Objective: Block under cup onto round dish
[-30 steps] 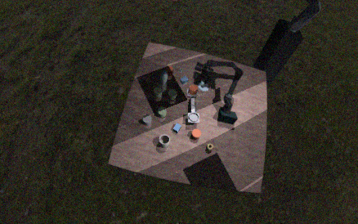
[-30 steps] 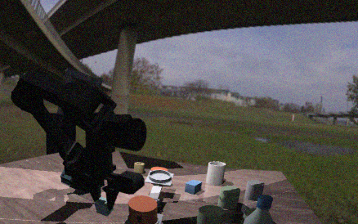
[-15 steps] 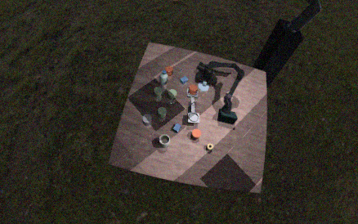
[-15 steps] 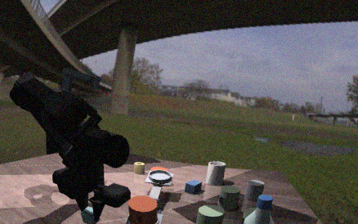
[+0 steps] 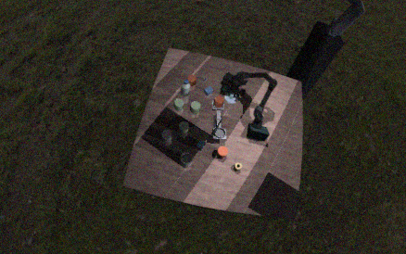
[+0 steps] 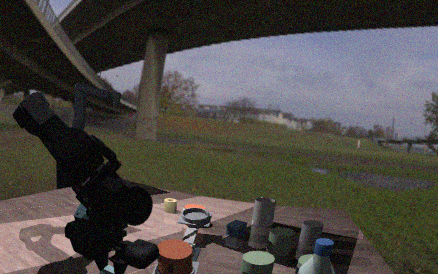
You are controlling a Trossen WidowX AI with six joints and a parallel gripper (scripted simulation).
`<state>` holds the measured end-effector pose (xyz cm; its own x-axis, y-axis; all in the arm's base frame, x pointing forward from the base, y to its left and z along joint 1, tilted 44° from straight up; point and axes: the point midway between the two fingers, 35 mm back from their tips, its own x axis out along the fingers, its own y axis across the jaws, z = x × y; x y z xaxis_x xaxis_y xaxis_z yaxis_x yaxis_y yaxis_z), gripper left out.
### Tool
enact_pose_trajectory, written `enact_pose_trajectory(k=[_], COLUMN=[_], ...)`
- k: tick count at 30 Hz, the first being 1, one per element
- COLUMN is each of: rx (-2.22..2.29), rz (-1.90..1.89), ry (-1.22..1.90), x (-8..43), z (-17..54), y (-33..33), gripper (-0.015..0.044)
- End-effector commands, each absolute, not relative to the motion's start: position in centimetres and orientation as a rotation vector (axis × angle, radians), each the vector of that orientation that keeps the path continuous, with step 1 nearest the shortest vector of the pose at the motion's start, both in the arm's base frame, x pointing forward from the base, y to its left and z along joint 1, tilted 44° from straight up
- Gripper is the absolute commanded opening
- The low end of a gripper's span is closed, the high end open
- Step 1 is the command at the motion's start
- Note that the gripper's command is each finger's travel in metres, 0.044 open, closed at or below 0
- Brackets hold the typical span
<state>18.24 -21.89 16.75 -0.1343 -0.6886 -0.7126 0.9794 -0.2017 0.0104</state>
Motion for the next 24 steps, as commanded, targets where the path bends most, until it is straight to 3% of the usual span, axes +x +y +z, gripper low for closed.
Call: enact_pose_trajectory(k=[1, 8, 24], rx=[0.706, 0.705, 0.706], rz=[-1.666, -1.666, -1.667], ry=[0.568, 0.568, 0.562], x=[18.08, 17.92, 18.1], z=[16.16, 15.44, 16.03], y=[-22.28, -22.99, -22.54], gripper=[0.0, 0.0, 0.042])
